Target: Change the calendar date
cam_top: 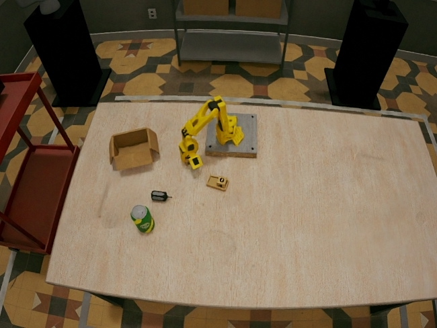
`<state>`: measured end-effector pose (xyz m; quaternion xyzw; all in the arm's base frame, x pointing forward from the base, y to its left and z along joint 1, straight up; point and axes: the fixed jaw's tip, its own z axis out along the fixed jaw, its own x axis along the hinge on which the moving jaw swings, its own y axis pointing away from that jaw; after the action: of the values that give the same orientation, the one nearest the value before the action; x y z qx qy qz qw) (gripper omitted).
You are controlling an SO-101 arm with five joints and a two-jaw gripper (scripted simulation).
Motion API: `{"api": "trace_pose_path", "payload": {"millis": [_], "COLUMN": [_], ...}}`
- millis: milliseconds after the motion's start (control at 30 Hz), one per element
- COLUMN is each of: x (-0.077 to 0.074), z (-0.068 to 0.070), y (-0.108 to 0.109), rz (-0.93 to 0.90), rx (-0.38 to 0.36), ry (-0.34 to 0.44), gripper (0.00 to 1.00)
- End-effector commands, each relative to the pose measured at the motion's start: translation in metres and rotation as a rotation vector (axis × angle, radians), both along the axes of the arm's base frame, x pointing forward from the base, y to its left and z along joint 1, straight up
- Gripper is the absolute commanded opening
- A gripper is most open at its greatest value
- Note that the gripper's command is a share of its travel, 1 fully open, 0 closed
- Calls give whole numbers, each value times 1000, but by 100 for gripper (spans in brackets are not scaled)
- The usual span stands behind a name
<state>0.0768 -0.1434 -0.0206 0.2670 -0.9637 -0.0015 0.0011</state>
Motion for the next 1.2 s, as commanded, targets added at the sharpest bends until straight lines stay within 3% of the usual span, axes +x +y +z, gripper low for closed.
{"api": "trace_pose_path", "payload": {"millis": [0, 700, 1167], "x": [-1, -2, 5], "z": [1, 46, 49], "y": [1, 1, 5], "rz": [3, 3, 48], "rx": [12, 12, 12], "ry": [5, 5, 5], "gripper": [0, 0, 0]}}
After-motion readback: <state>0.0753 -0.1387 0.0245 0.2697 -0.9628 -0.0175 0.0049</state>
